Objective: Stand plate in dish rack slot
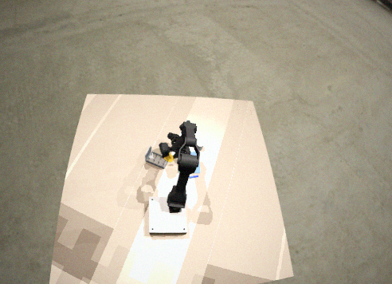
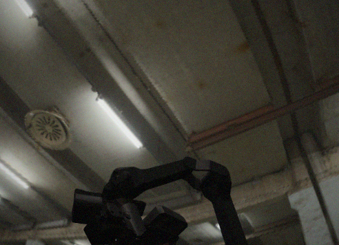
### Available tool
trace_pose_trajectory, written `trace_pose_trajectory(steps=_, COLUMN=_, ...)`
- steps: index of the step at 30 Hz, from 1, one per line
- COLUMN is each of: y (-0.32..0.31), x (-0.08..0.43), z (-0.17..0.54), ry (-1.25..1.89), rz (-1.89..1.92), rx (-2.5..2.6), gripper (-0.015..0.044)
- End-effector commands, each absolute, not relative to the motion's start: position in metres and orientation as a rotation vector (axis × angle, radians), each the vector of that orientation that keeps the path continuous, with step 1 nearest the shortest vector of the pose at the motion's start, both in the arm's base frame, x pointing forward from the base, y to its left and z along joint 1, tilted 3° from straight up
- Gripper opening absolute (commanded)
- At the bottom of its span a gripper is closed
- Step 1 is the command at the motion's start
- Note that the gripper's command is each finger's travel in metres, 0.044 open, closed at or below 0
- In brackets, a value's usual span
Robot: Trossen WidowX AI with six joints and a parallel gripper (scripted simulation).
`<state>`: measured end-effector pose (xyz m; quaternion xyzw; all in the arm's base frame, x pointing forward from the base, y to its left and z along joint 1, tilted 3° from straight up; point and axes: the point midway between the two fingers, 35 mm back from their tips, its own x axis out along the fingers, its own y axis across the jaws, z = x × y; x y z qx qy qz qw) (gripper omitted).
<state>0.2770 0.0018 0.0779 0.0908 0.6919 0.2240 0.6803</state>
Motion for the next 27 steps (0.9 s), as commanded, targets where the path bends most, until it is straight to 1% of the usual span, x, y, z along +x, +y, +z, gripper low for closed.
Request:
trace_pose_trajectory(steps=1, y=0.002, x=0.275, z=0.067, ry=1.509, rz=0.621, rx=0.201, gripper=0.0000)
trace_pose_trajectory(steps=13, y=0.002, x=0.273, z=0.047, ry=1.304, rz=0.893, rx=0.177, gripper=0.0000)
trace_pose_trajectory(steps=27, y=-0.001, x=0.271, z=0.031, ry=0.963, rz=1.100, rx=0.114, gripper=0.0000)
